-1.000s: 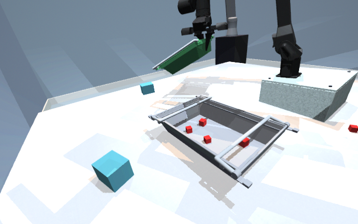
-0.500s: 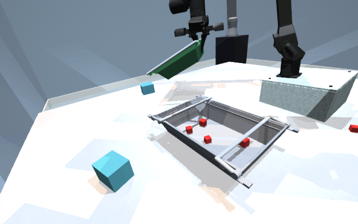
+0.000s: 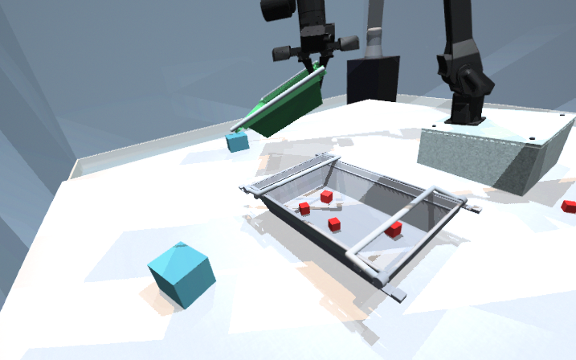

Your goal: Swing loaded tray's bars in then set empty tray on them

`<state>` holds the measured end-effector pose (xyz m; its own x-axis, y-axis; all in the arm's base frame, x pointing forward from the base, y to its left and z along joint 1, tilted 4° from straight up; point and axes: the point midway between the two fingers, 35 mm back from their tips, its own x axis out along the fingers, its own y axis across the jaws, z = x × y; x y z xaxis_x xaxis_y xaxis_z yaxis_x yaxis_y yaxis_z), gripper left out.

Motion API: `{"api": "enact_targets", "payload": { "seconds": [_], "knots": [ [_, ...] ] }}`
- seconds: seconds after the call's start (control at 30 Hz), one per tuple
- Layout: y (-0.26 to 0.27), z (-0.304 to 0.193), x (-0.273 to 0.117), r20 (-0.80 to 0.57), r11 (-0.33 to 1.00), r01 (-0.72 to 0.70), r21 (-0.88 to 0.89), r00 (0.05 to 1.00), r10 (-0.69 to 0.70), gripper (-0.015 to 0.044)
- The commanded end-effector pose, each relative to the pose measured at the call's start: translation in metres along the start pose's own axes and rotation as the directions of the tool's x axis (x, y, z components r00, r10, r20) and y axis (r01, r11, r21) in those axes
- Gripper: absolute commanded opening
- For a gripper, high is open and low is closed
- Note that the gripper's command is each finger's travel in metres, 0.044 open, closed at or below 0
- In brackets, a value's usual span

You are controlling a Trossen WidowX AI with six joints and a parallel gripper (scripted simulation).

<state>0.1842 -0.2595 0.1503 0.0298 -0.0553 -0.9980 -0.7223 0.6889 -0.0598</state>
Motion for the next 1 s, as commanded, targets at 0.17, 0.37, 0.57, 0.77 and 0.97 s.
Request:
{"api": "enact_targets", "payload": {
  "seconds": [0.17,0.37,0.57,0.77,0.97],
  "knots": [
    [-0.007,0.032,-0.003,-0.002,0.996,0.016,-0.084,1.000,-0.016,0.0000],
    [-0.008,0.054,-0.003,-0.001,0.989,0.016,-0.144,1.000,-0.016,0.0000],
    [-0.007,0.077,-0.003,0.000,0.979,0.016,-0.204,1.000,-0.016,0.0000],
    [-0.005,0.099,-0.003,0.001,0.965,0.016,-0.263,1.000,-0.016,0.0000],
    [-0.001,0.121,-0.003,0.002,0.947,0.016,-0.321,1.000,-0.017,0.0000]
  ]
}}
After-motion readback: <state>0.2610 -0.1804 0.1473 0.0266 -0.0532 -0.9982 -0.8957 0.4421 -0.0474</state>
